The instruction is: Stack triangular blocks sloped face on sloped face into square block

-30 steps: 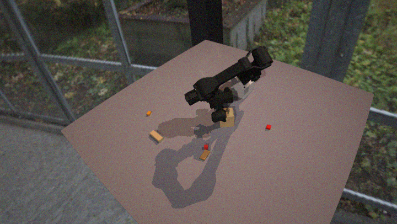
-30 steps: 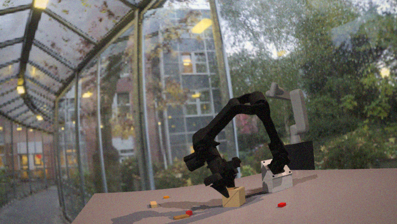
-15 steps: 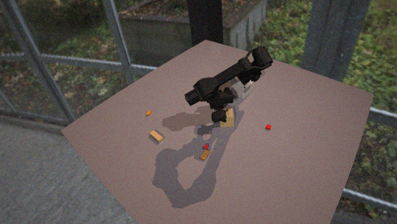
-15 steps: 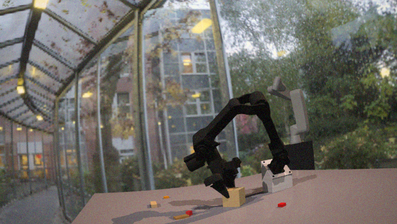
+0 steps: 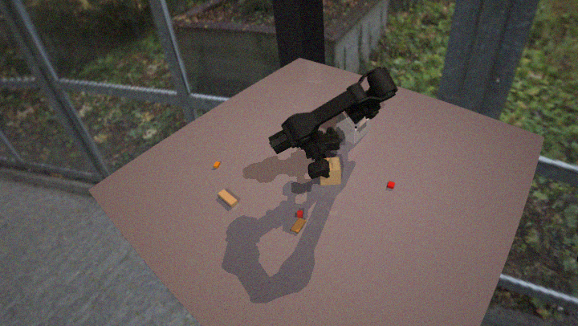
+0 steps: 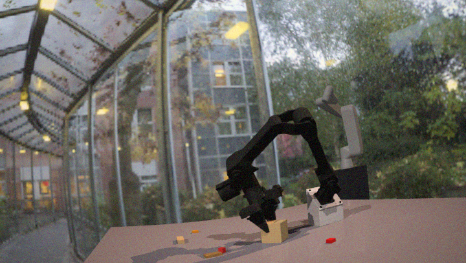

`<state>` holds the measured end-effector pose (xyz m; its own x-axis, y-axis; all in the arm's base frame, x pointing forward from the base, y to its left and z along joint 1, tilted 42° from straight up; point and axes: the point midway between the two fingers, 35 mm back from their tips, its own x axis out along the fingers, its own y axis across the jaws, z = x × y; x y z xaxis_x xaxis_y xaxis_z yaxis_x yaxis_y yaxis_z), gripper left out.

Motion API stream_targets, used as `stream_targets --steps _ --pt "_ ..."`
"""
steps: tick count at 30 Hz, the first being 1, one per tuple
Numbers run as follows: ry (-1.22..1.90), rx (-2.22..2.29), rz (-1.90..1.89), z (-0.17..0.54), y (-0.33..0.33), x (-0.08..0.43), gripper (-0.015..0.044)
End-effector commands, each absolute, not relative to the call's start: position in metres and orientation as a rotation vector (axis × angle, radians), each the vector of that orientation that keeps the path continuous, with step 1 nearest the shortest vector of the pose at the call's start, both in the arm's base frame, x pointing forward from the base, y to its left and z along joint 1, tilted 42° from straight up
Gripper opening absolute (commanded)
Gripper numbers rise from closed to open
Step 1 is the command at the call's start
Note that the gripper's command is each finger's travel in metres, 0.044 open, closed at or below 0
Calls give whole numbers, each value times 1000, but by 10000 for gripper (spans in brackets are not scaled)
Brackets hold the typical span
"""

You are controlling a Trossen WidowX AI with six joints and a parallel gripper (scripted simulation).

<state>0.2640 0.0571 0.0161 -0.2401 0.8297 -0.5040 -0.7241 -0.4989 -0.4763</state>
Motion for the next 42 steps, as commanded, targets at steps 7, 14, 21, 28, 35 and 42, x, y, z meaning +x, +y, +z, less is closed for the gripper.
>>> stream_targets --steps 7,14,21,28,35,42 --pt "-174 -889 1900 16 57 264 440" --pt "-174 -889 1900 16 57 264 440" --pt "-141 -954 1815 57 -10 285 440" --pt "-128 -974 1787 73 -35 286 440" --pt "-123 -958 1784 67 -30 286 440" --pt "-123 -958 1784 67 -30 286 440"
